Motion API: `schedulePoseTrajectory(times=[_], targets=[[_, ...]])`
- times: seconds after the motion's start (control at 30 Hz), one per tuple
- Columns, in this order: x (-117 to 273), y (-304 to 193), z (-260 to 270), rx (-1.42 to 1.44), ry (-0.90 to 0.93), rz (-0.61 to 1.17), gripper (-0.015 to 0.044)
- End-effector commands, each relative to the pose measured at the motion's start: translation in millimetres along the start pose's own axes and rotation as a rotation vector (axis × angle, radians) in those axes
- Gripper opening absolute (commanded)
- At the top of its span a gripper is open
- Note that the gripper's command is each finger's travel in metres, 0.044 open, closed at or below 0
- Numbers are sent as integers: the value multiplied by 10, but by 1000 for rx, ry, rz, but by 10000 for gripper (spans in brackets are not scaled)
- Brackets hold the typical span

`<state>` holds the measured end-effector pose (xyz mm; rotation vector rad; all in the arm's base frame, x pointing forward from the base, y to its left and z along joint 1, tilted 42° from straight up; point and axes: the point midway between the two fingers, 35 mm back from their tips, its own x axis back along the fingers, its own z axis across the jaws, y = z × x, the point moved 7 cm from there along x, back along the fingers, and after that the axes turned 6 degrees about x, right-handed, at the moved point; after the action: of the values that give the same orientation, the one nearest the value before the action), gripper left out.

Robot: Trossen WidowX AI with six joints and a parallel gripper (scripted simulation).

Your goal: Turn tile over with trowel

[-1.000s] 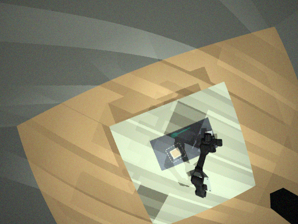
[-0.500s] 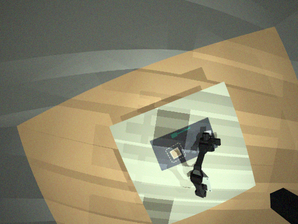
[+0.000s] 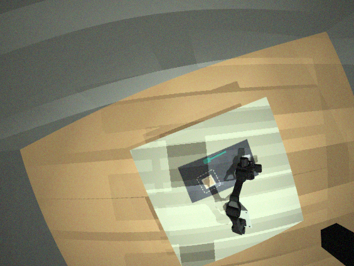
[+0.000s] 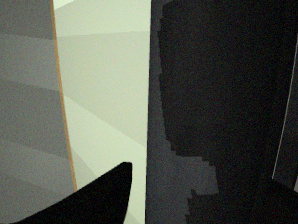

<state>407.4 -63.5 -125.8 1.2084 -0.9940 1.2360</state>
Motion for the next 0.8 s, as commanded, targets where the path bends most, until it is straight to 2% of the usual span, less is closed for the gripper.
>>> schedulePoseTrajectory(times=[0.0,0.3,0.6,0.77], targets=[[-1,-3,1,-6,5,1,300],[38,-5,2,-6,4,1,300],[561,-4,0,0,0,0,300],[676,47,64,0,0,1,300]])
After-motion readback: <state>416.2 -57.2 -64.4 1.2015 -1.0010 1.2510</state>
